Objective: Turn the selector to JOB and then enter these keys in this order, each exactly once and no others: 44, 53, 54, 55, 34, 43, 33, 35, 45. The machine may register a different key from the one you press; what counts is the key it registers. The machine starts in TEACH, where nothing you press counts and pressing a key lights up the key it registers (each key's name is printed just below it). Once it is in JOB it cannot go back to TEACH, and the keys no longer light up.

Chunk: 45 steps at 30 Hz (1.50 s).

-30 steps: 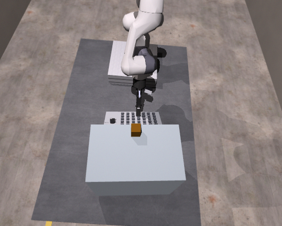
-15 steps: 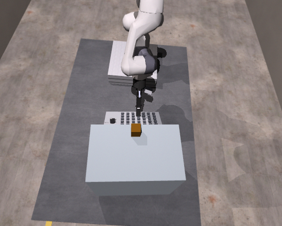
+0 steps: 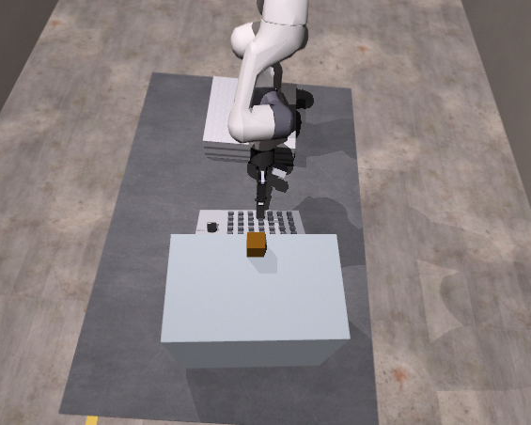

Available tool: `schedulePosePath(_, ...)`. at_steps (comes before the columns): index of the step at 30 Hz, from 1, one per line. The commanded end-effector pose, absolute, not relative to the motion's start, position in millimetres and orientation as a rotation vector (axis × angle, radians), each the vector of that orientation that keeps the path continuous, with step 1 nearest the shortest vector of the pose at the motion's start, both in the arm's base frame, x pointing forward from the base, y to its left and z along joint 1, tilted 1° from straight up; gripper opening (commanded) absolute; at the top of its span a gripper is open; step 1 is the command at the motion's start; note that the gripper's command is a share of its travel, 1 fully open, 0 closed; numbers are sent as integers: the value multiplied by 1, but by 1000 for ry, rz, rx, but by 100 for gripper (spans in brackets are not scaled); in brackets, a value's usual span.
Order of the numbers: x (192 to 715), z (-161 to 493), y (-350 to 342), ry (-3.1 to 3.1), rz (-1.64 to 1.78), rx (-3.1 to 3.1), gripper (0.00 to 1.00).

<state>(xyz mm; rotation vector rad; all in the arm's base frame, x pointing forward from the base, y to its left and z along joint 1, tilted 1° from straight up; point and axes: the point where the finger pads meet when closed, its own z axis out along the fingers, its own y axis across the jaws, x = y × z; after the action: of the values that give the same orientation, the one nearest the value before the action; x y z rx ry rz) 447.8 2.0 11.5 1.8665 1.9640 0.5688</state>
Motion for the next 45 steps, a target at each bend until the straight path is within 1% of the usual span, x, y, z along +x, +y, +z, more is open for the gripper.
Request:
schedulePosePath(1,450,12,3,1961,576,1865,10)
schedulePosePath(20,447,16,3,1961,576,1865,10)
schedulePosePath(45,432,40,2,1961,576,1865,10)
